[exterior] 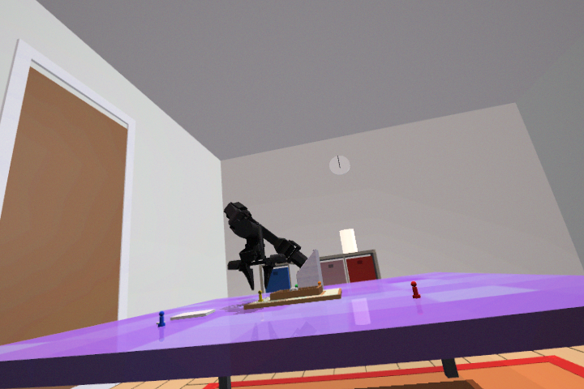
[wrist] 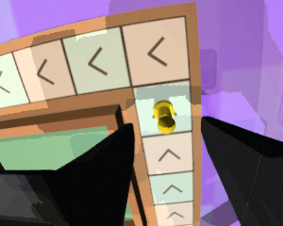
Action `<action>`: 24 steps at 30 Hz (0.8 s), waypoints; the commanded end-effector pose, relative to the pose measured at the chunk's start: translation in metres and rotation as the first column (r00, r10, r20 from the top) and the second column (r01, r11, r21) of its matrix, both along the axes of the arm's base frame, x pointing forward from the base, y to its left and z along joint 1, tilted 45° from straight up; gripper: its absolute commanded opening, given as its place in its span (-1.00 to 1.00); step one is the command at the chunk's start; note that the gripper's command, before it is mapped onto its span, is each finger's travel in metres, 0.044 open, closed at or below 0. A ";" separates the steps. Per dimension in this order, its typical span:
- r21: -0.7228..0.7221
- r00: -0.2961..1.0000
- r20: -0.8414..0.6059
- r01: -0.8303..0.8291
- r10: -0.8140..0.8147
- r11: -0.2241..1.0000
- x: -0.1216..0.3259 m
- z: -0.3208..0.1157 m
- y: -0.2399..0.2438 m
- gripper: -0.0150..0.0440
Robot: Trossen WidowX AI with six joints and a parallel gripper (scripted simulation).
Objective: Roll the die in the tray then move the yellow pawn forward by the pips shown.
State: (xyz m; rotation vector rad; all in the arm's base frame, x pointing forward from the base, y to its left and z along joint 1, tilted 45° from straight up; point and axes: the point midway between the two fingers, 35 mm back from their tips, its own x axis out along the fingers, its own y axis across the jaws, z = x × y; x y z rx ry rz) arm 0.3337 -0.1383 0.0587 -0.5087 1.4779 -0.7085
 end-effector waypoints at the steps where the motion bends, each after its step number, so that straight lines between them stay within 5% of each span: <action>1: -0.004 1.000 -0.012 -0.001 0.001 1.000 -0.003 -0.007 -0.005 0.19; 15: -0.006 1.000 -0.013 -0.001 0.001 1.000 -0.005 -0.021 -0.020 0.19; 21: -0.006 1.000 -0.013 -0.001 0.001 1.000 -0.005 -0.021 -0.020 -0.35; 24: -0.006 1.000 -0.013 -0.001 0.001 1.000 -0.005 -0.021 -0.020 -0.42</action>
